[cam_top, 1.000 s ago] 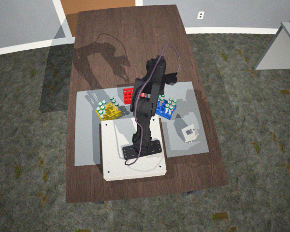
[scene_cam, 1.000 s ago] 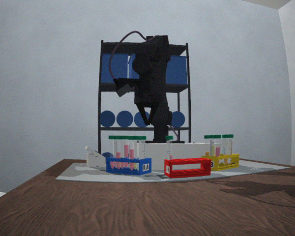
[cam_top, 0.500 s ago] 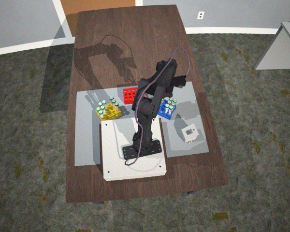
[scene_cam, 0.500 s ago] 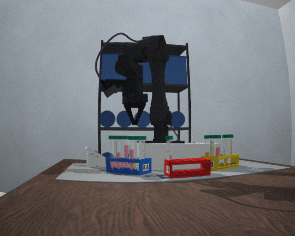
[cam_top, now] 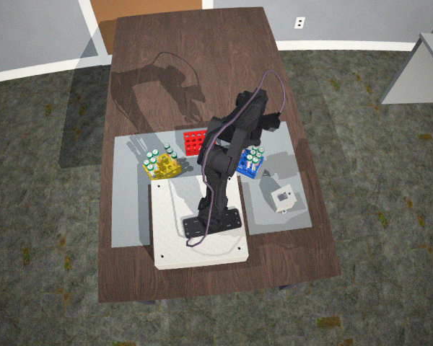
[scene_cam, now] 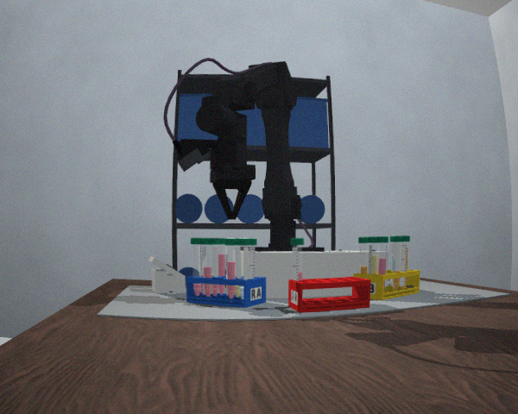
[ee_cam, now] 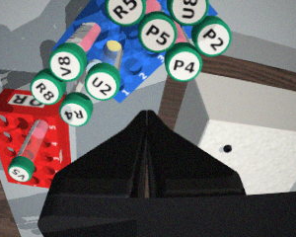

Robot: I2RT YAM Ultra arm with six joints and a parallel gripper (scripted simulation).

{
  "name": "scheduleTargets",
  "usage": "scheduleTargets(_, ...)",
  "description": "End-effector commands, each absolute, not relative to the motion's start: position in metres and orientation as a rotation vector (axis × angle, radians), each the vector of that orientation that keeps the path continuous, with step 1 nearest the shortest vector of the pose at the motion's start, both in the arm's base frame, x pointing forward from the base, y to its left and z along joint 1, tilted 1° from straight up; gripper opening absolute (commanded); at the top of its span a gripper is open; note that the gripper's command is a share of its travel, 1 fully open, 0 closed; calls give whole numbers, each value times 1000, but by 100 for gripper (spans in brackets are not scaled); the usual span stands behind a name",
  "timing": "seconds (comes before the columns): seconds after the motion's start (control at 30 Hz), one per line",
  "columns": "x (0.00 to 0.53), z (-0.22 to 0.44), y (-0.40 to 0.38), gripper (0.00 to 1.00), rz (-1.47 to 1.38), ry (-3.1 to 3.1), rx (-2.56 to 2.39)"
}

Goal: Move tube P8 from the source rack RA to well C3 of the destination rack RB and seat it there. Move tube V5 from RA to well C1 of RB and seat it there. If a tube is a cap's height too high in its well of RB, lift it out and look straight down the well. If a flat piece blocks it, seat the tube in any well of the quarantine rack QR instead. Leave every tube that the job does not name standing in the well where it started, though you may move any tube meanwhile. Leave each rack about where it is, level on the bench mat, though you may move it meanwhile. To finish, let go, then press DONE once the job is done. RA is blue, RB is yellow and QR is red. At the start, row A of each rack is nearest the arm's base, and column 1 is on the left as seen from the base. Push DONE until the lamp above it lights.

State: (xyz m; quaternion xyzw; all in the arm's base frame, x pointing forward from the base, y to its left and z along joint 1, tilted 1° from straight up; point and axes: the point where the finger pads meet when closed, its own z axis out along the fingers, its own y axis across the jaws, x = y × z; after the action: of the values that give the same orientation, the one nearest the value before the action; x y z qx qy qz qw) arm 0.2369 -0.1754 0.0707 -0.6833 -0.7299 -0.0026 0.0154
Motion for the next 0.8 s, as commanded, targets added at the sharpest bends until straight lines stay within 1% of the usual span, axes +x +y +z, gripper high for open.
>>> scheduleTargets(0.0,246,81,-183,0,-15,-2310,-2156)
scheduleTargets(0.7,246,81,-183,0,-15,-2310,-2156)
scheduleTargets(0.77,238,83,-191,0,-11,-2312,-2168)
